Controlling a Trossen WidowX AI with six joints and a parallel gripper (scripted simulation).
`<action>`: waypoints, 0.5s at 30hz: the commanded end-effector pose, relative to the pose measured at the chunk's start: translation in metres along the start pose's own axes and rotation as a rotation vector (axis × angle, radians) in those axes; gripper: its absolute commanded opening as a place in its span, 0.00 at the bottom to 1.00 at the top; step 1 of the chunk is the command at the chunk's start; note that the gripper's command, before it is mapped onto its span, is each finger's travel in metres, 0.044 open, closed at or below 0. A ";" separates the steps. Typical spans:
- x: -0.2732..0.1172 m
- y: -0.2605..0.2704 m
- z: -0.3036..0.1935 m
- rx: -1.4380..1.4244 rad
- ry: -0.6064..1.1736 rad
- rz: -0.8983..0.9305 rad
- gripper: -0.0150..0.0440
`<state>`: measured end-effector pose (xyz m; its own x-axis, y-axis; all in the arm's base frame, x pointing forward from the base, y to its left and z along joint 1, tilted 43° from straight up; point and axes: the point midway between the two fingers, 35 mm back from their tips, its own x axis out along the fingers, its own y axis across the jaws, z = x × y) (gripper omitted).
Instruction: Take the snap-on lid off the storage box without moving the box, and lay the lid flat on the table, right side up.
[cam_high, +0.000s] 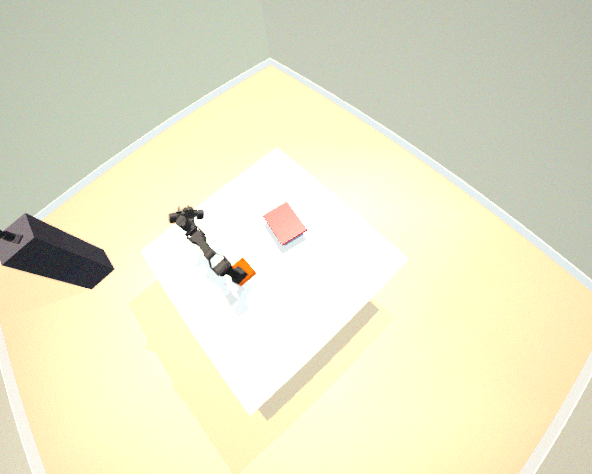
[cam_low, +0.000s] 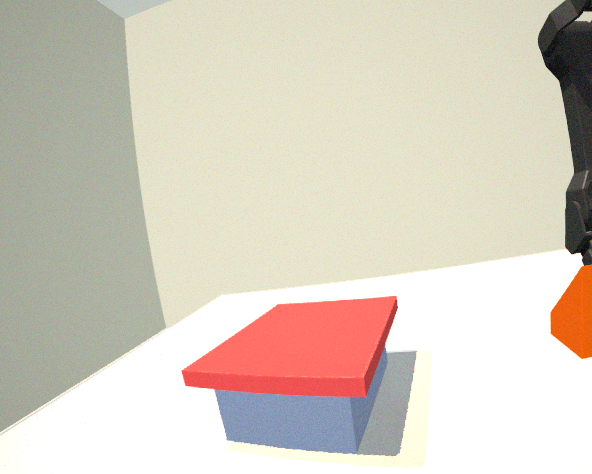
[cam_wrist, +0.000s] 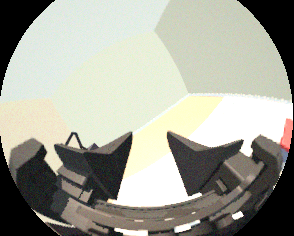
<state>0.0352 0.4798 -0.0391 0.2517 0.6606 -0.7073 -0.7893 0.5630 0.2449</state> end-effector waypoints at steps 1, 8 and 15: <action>-0.009 -0.076 0.018 0.301 -0.044 -0.247 0.65; -0.036 -0.163 0.032 0.645 -0.169 -0.529 0.65; -0.081 -0.242 0.037 0.951 -0.371 -0.792 0.65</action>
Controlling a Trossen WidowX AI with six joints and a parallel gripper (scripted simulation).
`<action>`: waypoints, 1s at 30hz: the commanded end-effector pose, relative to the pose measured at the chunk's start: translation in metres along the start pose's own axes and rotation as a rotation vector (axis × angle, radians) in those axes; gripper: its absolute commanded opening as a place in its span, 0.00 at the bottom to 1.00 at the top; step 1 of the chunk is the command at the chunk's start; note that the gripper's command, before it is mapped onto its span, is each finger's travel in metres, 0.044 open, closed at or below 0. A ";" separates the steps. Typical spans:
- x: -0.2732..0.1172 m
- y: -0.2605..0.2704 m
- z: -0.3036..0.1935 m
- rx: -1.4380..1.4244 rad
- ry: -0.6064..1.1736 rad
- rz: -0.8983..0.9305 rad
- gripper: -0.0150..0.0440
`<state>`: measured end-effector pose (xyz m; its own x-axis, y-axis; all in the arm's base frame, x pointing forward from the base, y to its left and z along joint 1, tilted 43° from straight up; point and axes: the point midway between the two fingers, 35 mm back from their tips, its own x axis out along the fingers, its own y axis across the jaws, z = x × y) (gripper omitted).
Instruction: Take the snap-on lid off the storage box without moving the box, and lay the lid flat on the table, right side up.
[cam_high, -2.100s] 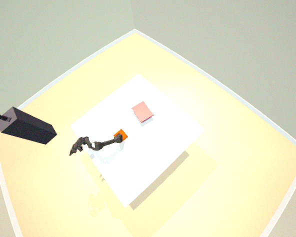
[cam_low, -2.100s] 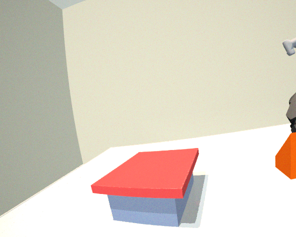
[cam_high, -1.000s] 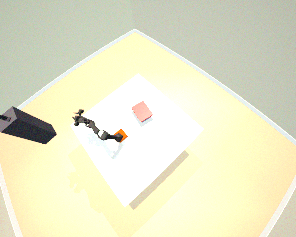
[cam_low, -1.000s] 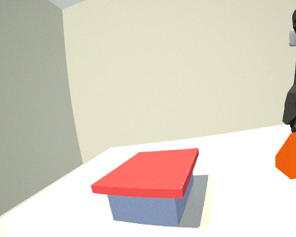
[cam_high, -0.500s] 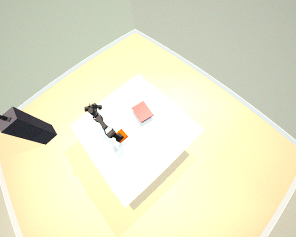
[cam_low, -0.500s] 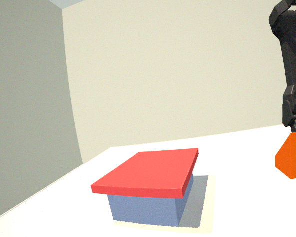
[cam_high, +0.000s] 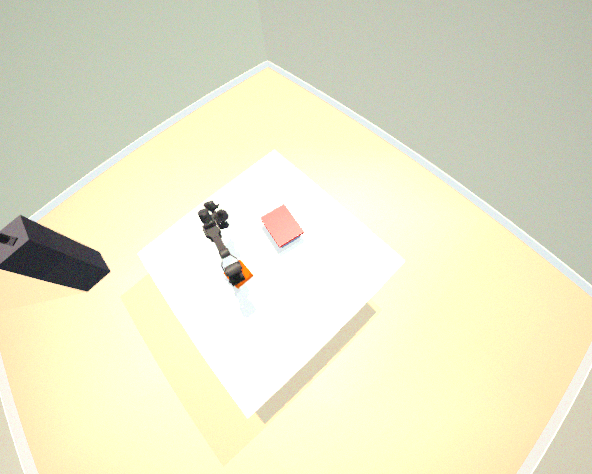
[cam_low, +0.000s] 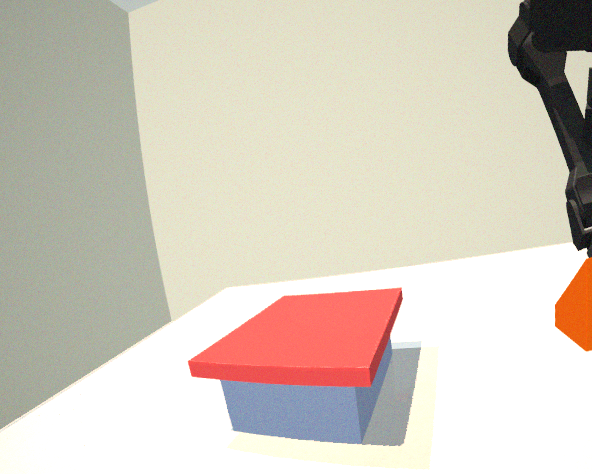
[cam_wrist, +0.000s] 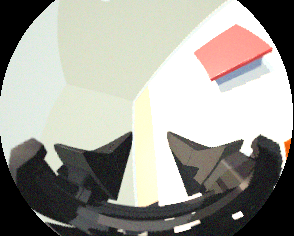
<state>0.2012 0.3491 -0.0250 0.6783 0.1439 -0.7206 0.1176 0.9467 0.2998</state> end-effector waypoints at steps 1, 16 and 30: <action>0.006 -0.045 0.048 0.232 -0.150 -0.152 0.65; -0.026 -0.173 0.169 0.820 -0.742 -0.390 0.65; -0.017 -0.187 0.164 0.821 -0.741 -0.390 0.65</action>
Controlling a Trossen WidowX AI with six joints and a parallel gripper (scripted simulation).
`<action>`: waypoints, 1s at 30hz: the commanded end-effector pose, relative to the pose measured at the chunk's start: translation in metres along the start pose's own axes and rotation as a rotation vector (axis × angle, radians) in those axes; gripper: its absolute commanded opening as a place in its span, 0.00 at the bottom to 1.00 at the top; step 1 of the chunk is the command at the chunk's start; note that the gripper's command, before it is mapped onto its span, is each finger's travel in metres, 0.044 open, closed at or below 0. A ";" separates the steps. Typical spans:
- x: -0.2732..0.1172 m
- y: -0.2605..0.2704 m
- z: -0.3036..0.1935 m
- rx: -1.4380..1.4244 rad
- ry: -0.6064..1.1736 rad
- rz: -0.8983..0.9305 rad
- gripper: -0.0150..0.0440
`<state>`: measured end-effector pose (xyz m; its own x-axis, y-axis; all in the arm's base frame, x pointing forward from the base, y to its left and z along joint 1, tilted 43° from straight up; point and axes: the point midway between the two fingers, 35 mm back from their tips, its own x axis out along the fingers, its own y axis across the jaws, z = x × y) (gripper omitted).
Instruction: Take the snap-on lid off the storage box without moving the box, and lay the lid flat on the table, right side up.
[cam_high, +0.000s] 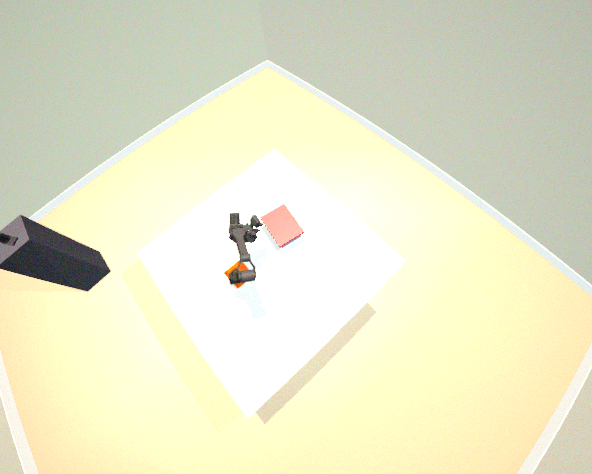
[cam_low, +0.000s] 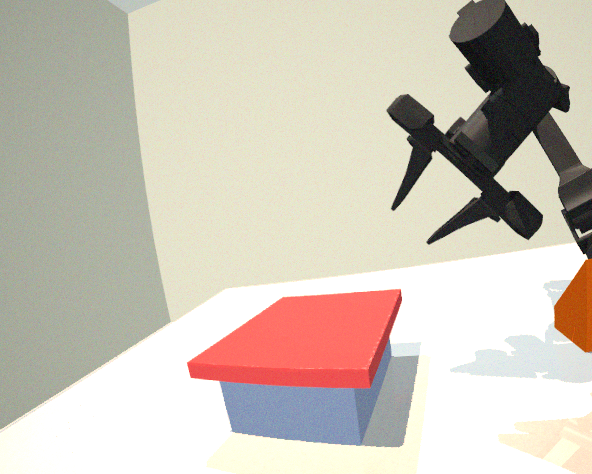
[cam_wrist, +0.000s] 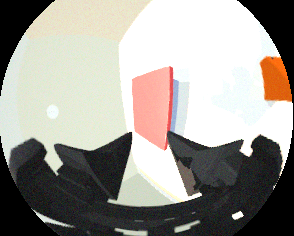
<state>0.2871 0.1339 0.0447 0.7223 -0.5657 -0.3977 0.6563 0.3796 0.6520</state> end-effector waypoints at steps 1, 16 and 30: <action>0.019 -0.021 0.000 -0.005 -0.009 -0.004 0.65; 0.046 -0.051 0.004 -0.005 -0.011 -0.004 0.65; 0.068 -0.051 0.000 -0.003 -0.006 -0.015 0.65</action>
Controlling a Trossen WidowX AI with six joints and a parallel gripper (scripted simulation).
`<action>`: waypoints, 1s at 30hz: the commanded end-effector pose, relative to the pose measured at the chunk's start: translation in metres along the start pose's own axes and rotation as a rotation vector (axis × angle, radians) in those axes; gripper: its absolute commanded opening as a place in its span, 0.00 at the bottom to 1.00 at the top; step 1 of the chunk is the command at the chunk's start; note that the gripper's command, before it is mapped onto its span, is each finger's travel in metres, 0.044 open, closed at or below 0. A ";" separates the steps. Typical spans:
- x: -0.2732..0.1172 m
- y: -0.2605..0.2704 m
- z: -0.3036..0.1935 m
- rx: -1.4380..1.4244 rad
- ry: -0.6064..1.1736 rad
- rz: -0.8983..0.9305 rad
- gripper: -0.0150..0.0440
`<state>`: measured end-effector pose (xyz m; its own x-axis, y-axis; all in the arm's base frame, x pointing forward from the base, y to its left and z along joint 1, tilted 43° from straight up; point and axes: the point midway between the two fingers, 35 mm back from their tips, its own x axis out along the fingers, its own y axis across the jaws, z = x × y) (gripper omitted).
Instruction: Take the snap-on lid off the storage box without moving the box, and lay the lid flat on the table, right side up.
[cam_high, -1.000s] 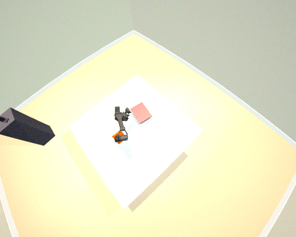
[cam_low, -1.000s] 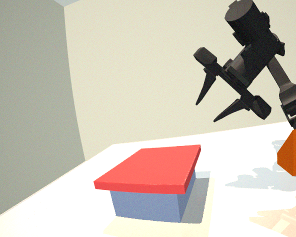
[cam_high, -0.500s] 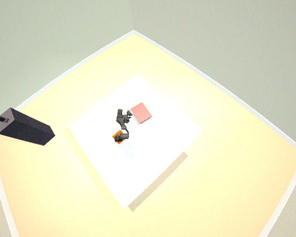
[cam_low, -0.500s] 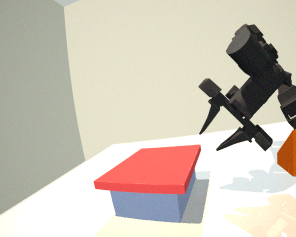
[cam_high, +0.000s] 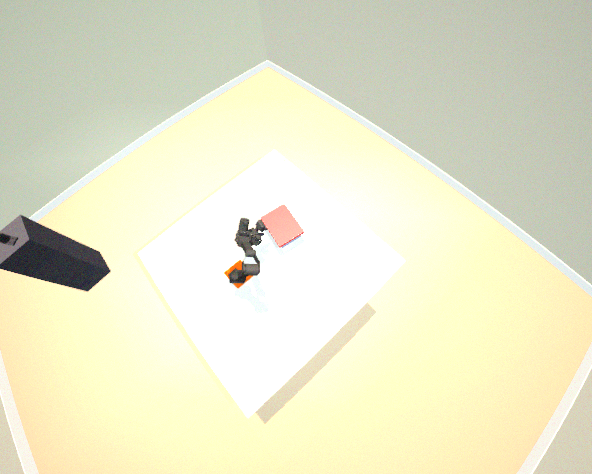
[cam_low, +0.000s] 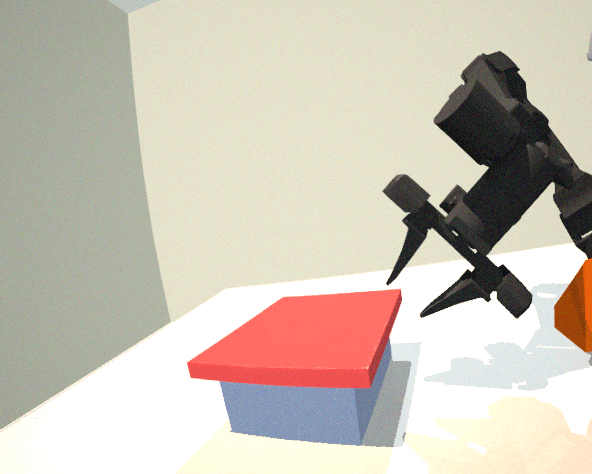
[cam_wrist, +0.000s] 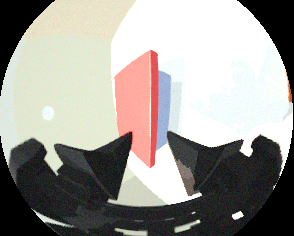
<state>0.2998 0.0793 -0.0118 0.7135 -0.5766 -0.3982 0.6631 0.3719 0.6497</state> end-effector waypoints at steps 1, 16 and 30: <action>0.007 -0.002 0.000 -0.006 0.004 -0.005 0.65; 0.032 -0.001 0.001 -0.006 0.002 0.000 0.65; 0.050 -0.001 0.006 -0.009 -0.007 0.012 0.64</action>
<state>0.3329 0.0483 -0.0270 0.7184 -0.5796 -0.3846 0.6558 0.3800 0.6523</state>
